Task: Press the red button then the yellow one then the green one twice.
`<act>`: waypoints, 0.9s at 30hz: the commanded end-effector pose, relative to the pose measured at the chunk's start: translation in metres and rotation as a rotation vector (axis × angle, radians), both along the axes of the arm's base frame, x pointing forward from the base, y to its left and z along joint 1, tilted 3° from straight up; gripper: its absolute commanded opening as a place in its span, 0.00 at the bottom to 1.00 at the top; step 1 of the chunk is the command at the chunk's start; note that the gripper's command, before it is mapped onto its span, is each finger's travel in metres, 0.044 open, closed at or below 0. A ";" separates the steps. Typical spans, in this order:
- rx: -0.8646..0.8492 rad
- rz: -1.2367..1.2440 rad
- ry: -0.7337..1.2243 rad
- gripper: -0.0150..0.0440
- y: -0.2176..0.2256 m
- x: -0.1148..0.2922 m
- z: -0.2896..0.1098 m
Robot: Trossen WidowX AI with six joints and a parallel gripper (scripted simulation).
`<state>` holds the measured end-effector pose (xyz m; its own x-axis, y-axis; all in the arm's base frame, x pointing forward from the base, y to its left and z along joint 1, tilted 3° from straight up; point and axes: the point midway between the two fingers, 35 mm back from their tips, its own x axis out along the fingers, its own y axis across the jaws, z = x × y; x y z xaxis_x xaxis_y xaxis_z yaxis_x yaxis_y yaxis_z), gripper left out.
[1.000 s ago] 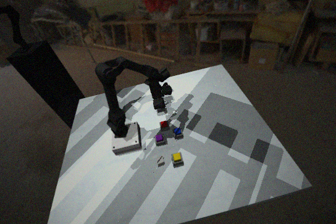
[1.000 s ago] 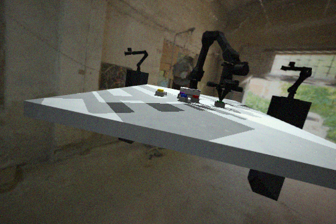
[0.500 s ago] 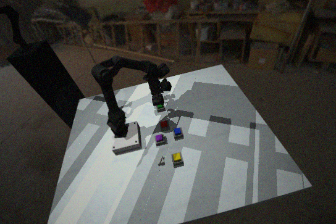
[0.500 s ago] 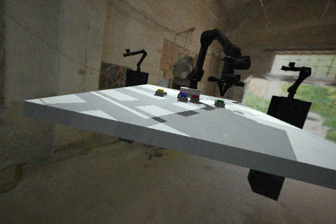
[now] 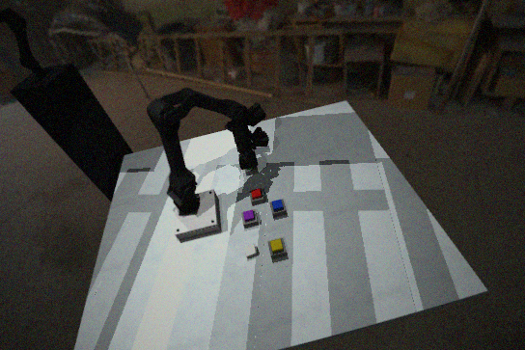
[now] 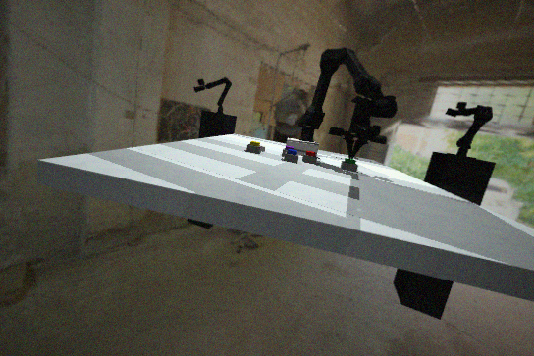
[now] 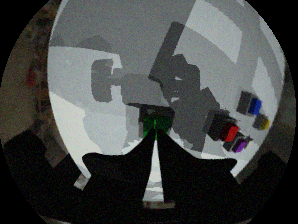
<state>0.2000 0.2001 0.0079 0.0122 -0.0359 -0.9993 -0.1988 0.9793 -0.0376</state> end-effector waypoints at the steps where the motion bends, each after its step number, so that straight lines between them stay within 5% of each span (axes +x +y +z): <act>1: 0.001 -0.003 -0.001 0.29 0.000 0.000 -0.007; 22: 0.001 -0.003 -0.001 0.29 -0.001 0.000 -0.009; 27: 0.002 -0.003 -0.001 0.29 0.001 0.000 0.024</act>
